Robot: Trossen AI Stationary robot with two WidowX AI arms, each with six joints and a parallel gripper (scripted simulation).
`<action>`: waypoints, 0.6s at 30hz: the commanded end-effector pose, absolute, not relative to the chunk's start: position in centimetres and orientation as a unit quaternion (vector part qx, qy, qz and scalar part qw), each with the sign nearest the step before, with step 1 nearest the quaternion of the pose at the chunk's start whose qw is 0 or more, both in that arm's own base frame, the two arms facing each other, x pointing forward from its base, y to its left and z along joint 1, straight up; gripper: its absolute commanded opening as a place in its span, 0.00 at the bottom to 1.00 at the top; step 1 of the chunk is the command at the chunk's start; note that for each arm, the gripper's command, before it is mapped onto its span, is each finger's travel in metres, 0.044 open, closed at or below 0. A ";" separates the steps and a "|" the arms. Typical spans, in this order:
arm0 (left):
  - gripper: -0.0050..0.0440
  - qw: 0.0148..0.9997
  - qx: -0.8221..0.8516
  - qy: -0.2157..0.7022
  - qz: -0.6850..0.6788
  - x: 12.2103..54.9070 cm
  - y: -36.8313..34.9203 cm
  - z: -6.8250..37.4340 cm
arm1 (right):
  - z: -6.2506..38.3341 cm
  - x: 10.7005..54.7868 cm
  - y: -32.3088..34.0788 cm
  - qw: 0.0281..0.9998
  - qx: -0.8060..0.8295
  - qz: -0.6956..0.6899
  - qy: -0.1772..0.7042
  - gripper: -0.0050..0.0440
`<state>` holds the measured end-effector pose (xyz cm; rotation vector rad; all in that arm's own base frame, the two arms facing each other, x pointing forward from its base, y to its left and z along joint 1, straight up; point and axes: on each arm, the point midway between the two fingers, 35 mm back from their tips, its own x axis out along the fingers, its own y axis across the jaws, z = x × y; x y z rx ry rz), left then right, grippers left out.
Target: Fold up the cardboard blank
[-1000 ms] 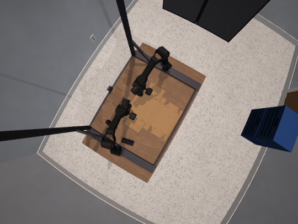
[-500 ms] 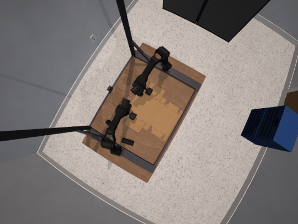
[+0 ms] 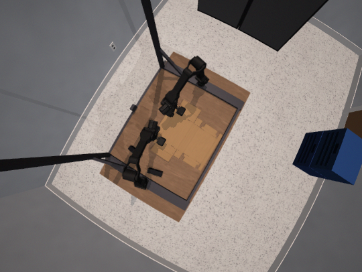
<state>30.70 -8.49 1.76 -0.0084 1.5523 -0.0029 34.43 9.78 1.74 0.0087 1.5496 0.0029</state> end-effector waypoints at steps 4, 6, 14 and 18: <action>0.75 0.714 -0.004 0.700 -0.004 31.0 -8.6 0.5 | 0.7 34.7 9.9 0.715 0.004 0.004 0.699 0.75; 0.75 0.714 -0.004 0.700 -0.004 31.0 -8.6 0.5 | 0.6 34.7 9.9 0.715 0.004 0.004 0.699 0.75; 0.75 0.713 -0.004 0.701 -0.004 31.0 -8.6 0.5 | 0.4 34.6 9.9 0.715 0.004 0.004 0.699 0.75; 0.75 0.713 -0.004 0.701 -0.004 31.0 -8.6 0.5 | 0.2 34.6 9.9 0.715 0.004 0.004 0.700 0.75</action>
